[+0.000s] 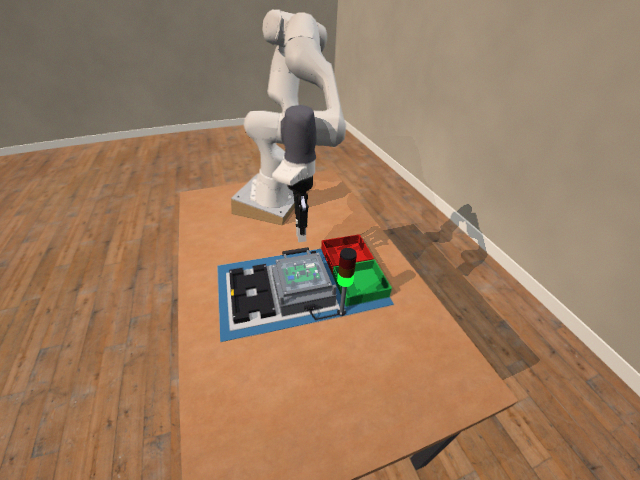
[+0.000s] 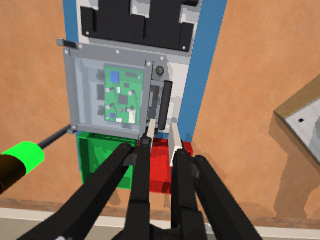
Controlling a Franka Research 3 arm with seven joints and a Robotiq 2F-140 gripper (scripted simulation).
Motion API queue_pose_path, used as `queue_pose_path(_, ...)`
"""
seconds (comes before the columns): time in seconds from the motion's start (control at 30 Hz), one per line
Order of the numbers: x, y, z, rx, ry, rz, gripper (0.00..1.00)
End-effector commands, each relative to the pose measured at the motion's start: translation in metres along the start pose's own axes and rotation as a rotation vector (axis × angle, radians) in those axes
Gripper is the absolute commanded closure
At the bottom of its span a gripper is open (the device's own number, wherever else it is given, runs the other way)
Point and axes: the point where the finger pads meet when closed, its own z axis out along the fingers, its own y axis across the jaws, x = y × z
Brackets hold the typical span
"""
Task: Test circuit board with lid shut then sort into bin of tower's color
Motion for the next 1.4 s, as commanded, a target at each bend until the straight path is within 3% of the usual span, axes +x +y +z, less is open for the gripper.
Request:
queue_pose_path(0.0,0.014,0.000,0.000,0.000,0.005,-0.049,0.84)
queue_pose_path(0.43,0.020,0.000,0.002,0.000,0.005,-0.049,0.84)
queue_pose_path(1.03,0.020,0.000,0.024,0.000,0.005,-0.049,0.84)
queue_pose_path(1.37,0.020,0.000,0.026,0.000,0.005,-0.049,0.84)
